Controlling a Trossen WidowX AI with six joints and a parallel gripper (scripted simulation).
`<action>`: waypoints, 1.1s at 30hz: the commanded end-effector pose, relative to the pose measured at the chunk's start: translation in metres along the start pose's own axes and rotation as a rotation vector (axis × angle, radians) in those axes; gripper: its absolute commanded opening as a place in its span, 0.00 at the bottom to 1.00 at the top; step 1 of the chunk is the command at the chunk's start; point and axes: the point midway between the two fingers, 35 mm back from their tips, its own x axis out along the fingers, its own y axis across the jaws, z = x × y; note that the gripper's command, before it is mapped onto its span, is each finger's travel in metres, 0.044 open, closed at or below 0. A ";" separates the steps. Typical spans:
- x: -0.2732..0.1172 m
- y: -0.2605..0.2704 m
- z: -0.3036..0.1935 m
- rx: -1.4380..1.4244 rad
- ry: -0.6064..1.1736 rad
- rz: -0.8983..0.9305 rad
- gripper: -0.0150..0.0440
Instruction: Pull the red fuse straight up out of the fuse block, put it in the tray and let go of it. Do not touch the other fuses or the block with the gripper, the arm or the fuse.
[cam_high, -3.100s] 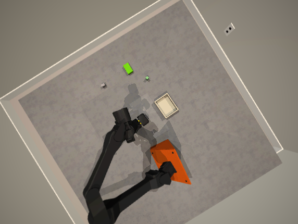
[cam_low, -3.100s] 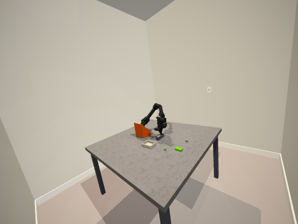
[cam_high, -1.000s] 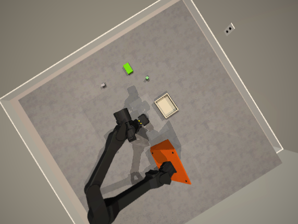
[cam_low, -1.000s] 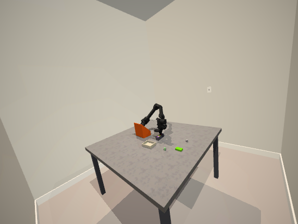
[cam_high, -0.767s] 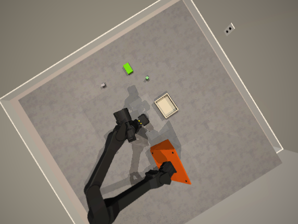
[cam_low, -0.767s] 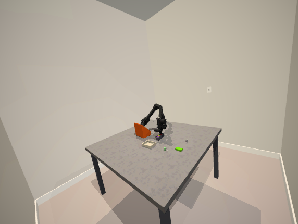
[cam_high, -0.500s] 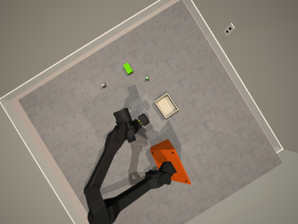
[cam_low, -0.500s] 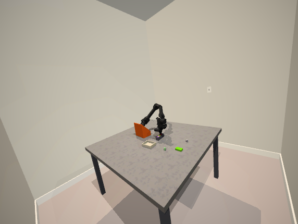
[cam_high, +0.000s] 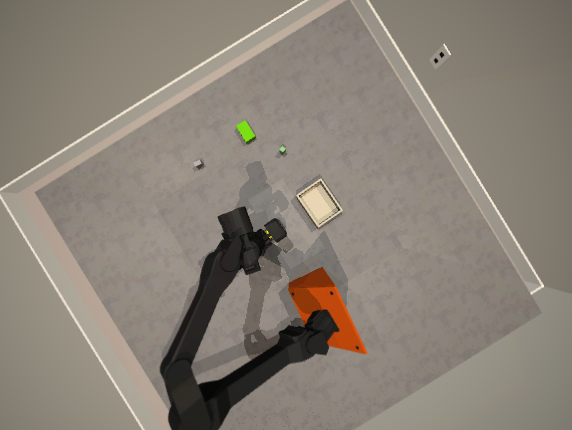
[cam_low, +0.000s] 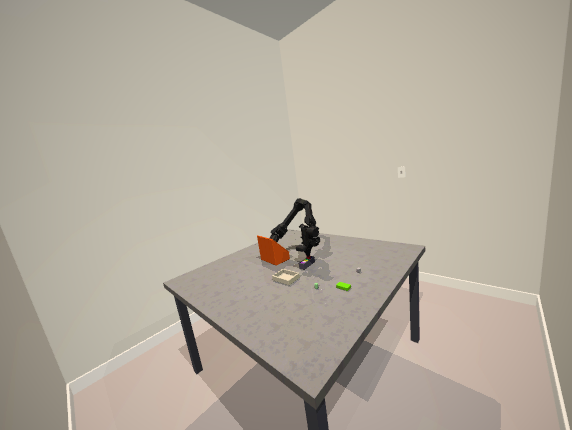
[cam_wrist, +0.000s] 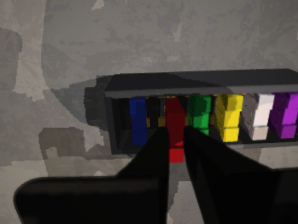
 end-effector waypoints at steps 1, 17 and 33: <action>-0.003 0.000 0.001 -0.006 -0.002 -0.002 0.25; -0.011 0.000 0.001 -0.005 -0.002 -0.001 0.25; -0.019 0.000 0.000 -0.003 -0.002 0.000 0.25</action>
